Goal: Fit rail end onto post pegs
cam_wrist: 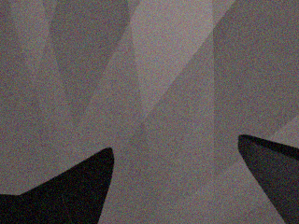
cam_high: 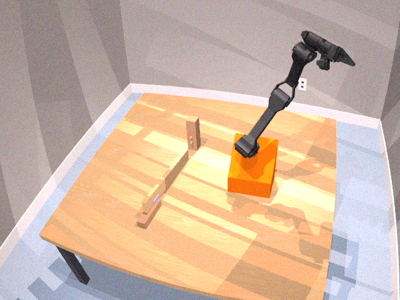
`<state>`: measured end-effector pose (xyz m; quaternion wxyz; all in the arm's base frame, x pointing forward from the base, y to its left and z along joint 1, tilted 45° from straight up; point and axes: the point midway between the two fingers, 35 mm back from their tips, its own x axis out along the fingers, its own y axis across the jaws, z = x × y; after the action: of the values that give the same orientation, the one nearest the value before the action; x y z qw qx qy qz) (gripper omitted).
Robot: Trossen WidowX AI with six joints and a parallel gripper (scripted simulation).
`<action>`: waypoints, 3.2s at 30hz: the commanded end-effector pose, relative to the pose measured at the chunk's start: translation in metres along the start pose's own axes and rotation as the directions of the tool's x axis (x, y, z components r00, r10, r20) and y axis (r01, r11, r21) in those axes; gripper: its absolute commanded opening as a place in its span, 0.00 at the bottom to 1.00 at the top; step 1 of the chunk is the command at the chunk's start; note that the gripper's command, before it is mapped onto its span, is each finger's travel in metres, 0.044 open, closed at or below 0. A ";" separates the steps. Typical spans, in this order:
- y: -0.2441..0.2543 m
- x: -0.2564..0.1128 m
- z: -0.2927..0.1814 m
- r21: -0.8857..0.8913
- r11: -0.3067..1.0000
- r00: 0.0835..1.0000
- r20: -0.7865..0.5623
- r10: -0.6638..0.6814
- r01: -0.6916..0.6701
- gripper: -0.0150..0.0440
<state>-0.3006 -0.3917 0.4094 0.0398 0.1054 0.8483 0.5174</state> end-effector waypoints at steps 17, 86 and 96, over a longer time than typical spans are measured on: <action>0.204 0.042 0.067 0.529 0.828 0.975 -0.001 0.222 -0.188 1.00; 0.288 -0.515 0.713 0.246 -0.901 -0.128 0.968 0.214 0.356 1.00; 0.124 -0.558 0.754 -0.021 -0.713 -0.074 0.992 -0.102 0.701 1.00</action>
<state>0.3936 0.2096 0.1824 0.6409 -0.4698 -0.0565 0.6044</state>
